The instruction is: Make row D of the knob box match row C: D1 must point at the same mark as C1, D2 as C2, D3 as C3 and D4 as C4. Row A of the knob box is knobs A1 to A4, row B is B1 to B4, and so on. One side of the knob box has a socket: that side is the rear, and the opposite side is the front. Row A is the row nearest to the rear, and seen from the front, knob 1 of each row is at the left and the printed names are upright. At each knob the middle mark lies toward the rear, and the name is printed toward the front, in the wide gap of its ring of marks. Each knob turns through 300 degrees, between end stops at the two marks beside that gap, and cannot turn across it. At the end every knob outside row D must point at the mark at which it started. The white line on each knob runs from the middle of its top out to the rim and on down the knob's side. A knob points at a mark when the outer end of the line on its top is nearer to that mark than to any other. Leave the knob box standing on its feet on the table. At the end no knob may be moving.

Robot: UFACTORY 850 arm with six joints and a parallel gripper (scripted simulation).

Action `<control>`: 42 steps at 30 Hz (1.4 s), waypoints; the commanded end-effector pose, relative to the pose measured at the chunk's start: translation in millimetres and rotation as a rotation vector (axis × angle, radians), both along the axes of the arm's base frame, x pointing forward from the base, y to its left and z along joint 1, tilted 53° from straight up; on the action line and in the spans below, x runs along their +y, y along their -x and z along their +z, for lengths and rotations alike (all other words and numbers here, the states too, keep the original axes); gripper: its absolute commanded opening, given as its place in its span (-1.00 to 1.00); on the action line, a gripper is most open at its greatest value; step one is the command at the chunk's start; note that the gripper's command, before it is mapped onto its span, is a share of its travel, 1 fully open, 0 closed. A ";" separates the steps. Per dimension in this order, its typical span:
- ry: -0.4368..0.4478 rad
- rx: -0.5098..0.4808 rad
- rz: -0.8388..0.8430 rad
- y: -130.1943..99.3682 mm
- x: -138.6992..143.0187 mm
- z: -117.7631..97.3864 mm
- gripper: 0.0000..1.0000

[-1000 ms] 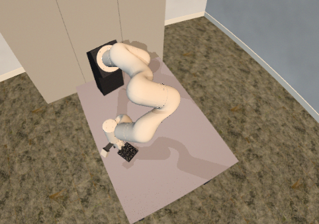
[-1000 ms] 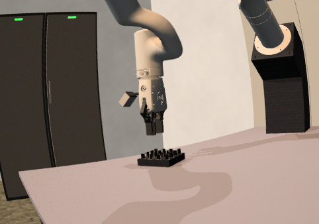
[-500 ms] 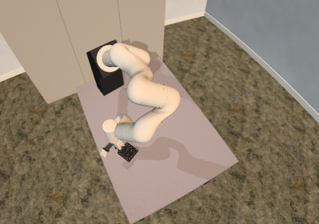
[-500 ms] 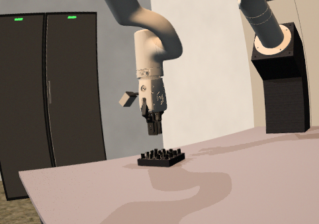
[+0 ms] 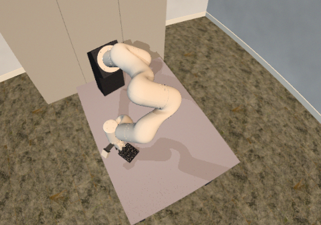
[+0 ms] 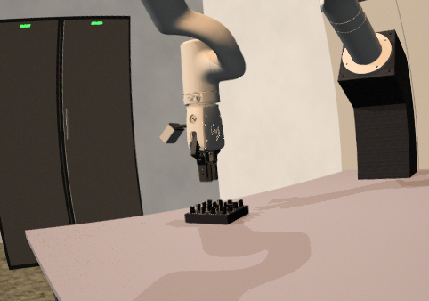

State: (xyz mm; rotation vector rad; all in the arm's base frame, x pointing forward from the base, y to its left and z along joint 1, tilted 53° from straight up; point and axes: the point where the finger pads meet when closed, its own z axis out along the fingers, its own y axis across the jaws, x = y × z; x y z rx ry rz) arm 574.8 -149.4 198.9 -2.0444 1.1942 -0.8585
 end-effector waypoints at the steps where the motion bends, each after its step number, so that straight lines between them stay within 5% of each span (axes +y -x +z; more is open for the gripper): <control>1: 0.000 0.000 -0.001 0.0 -0.2 0.3 -0.61; 42: -0.017 0.004 -0.012 -26.0 4.9 -17.7 -0.61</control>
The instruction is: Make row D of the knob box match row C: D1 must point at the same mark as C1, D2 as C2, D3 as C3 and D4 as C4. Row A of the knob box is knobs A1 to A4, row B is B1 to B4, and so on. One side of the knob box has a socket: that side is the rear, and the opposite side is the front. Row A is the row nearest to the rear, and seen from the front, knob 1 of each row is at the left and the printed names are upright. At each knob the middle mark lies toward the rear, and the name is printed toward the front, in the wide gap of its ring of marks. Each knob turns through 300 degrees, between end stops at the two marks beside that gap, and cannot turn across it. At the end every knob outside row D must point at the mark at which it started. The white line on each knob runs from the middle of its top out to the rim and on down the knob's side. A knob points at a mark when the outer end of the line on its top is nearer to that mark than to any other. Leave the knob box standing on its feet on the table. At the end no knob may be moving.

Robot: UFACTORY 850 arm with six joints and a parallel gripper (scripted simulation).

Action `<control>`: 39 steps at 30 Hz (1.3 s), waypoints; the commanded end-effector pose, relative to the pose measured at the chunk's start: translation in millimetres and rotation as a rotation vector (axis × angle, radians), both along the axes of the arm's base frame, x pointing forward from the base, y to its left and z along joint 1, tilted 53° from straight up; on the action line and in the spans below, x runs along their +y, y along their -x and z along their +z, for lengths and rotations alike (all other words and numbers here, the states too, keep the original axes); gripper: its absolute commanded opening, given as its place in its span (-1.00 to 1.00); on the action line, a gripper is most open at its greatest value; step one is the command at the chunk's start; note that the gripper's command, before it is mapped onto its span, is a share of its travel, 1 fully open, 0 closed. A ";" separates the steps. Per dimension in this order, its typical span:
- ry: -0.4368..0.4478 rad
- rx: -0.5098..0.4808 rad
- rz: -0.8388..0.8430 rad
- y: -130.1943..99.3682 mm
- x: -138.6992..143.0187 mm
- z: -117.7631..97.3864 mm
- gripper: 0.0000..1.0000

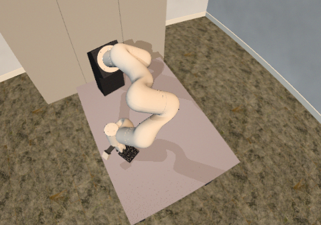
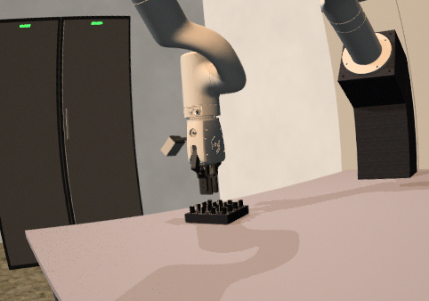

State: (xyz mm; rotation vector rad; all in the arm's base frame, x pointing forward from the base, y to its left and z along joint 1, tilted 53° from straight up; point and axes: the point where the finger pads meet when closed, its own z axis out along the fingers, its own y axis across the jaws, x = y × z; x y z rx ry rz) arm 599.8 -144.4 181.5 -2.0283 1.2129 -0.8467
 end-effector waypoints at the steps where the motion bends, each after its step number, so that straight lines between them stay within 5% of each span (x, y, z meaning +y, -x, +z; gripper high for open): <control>1: 0.000 -0.001 0.000 -2.0 0.1 -1.0 -0.61; 39: 0.000 -0.001 0.000 -9.9 1.6 -6.5 -0.61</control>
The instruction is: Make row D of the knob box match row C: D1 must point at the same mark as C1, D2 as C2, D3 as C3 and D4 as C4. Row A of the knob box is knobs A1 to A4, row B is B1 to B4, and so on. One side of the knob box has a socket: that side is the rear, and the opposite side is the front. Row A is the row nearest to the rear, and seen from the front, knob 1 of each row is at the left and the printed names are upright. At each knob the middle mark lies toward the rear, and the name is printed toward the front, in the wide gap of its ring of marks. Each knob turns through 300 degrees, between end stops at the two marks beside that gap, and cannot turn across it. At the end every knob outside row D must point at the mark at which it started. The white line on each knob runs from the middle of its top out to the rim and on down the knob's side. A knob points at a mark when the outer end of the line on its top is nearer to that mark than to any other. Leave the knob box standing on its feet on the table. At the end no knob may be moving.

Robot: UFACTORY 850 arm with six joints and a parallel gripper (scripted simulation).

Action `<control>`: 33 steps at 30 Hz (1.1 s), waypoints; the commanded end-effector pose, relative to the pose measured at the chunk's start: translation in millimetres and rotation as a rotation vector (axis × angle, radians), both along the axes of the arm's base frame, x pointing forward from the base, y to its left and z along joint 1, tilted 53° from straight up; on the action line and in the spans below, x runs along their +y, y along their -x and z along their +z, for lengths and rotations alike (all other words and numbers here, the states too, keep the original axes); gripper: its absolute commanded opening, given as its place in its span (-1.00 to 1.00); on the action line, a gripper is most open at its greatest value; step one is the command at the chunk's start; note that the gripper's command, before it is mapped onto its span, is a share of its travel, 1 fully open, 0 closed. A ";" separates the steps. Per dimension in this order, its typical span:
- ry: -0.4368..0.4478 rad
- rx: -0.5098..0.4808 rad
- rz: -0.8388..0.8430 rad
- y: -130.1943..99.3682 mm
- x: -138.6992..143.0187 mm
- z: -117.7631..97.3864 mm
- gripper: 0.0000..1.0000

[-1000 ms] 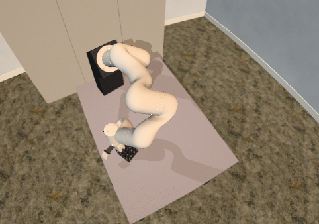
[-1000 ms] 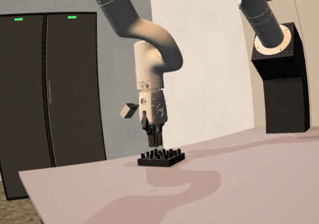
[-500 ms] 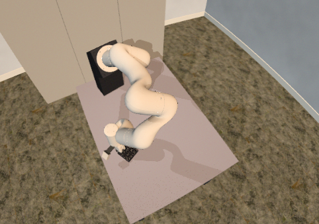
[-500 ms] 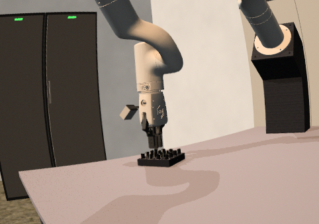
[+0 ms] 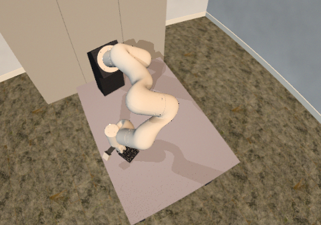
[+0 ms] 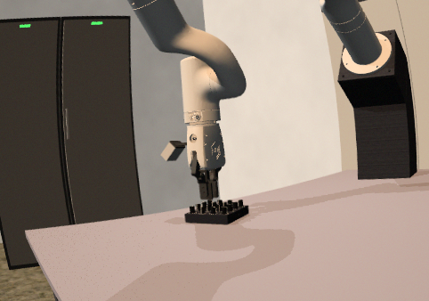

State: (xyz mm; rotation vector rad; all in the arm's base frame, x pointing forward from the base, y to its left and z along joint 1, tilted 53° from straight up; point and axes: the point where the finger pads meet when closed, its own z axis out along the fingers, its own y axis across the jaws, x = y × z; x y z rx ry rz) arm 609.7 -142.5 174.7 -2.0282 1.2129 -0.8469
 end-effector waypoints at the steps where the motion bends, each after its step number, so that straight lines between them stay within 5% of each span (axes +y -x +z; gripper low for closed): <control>1: 0.000 0.000 0.000 0.0 -0.2 0.3 -0.61; 33: 0.000 0.000 0.000 -3.5 0.6 -2.4 -0.61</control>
